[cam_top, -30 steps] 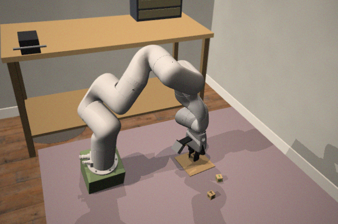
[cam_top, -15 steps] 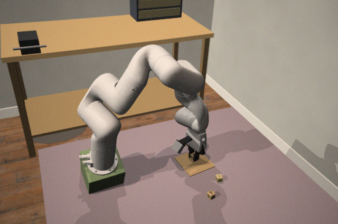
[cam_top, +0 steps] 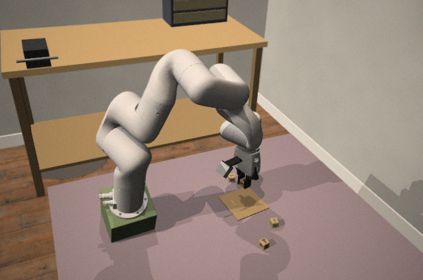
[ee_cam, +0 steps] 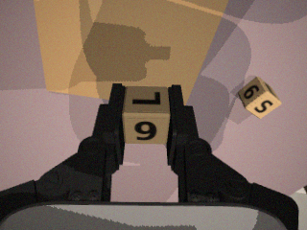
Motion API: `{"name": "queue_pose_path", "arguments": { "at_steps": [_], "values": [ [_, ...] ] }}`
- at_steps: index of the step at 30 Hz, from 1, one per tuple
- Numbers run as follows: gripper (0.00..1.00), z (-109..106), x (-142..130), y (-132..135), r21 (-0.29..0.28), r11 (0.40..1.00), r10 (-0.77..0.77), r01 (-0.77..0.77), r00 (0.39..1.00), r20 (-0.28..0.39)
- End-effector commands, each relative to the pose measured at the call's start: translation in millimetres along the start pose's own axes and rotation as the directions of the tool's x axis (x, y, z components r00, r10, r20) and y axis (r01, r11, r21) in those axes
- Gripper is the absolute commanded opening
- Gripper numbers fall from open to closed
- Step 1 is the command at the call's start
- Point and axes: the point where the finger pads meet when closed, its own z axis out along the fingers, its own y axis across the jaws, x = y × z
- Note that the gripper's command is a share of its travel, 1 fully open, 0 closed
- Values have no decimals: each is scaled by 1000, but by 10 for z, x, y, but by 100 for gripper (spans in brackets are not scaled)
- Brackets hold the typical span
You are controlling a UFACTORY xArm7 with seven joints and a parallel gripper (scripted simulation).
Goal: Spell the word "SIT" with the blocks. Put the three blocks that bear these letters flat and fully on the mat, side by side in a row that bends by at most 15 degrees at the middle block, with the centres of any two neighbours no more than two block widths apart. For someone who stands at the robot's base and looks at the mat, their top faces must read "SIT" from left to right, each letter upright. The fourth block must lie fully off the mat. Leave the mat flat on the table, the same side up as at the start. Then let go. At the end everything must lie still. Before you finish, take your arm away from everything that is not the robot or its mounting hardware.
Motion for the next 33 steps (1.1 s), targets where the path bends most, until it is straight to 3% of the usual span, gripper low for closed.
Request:
{"name": "queue_pose_path", "arguments": {
  "at_steps": [1,14,15,17,22,24,27,33],
  "values": [
    [21,-345,5,-3,1,1000,0,0,1000,1],
    [21,-382,8,-20,1,1000,3,-3,1000,1],
    [21,-382,30,-115,2,1000,22,-22,1000,1],
    [21,-377,169,-570,3,994,112,-112,994,2],
    [21,-373,245,-758,3,988,151,-151,988,2],
    [21,-360,445,-1157,2,971,238,-238,971,2],
    [21,-353,552,-1330,1,961,277,-277,961,1],
    [21,-352,561,-1344,1,960,281,-281,960,1]
  ]
}}
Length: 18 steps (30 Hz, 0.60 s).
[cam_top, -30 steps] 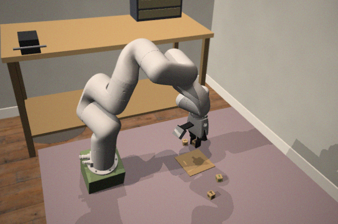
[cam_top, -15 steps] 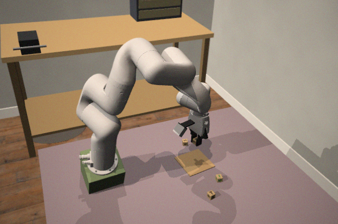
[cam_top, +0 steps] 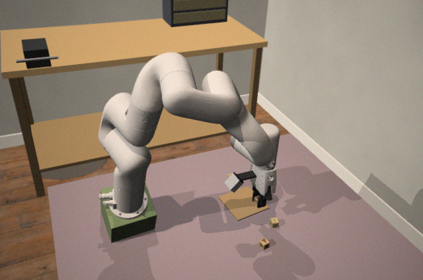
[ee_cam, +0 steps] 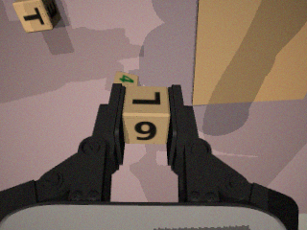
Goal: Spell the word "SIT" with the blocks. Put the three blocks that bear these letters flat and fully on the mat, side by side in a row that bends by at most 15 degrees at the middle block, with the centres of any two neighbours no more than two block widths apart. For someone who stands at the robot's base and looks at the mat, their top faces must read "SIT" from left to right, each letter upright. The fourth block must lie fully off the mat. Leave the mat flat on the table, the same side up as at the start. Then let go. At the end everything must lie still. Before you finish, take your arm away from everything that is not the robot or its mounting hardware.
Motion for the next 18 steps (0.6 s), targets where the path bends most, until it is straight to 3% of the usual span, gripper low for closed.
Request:
{"name": "queue_pose_path", "arguments": {
  "at_steps": [1,11,18],
  "values": [
    [21,-25,-10,-50,0,1000,7,-7,1000,5],
    [21,-3,-11,-50,0,1000,7,-7,1000,5],
    [21,181,-15,-51,0,1000,7,-7,1000,5]
  ]
}}
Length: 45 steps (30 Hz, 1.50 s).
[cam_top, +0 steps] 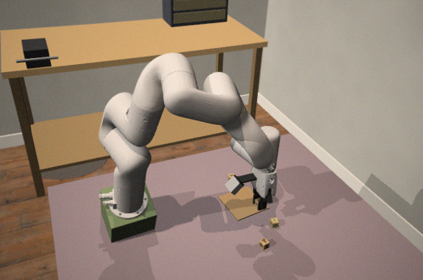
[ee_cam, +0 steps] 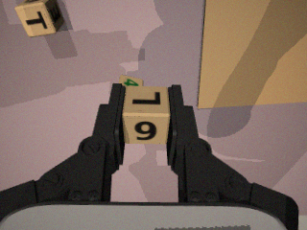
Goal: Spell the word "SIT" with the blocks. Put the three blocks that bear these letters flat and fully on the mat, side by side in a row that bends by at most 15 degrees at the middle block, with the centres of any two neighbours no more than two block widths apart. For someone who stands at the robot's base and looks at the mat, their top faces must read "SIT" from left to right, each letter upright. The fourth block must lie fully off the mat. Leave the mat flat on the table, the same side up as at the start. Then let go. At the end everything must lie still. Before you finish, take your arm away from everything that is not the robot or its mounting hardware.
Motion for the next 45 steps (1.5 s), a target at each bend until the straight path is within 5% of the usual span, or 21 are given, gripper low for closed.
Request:
{"name": "queue_pose_path", "arguments": {
  "at_steps": [1,20,45],
  "values": [
    [21,156,-18,-1,0,1000,0,0,1000,3],
    [21,838,-31,-4,0,1000,0,0,1000,3],
    [21,872,-32,-4,0,1000,0,0,1000,3]
  ]
}}
